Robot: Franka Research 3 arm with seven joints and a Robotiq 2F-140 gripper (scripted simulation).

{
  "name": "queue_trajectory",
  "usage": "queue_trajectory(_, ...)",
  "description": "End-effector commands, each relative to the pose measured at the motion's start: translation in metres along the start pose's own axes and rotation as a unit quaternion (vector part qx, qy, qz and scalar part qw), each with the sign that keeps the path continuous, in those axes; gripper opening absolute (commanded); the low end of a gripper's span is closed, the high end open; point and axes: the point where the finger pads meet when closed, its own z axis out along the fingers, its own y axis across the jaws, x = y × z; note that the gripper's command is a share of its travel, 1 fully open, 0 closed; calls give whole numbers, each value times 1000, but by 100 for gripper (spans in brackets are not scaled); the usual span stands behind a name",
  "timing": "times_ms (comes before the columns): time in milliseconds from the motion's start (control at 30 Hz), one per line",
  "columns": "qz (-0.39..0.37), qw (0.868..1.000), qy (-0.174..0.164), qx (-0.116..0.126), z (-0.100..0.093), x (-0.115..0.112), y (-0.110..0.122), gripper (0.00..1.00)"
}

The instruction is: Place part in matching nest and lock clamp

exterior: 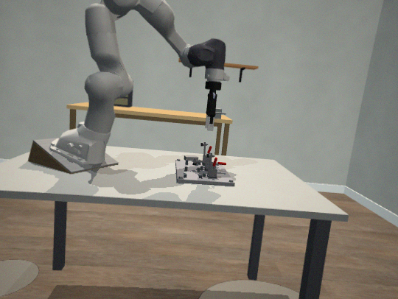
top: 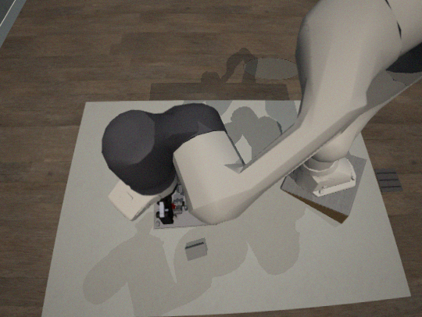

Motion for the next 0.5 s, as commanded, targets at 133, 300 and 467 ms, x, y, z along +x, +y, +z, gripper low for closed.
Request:
queue_trajectory(133,1,1000,-1,1,-1,-6,-13,58)
queue_trajectory(300,1,1000,-1,1,-1,-13,-31,58)
queue_trajectory(467,1,1000,-1,1,-1,-22,-54,58)
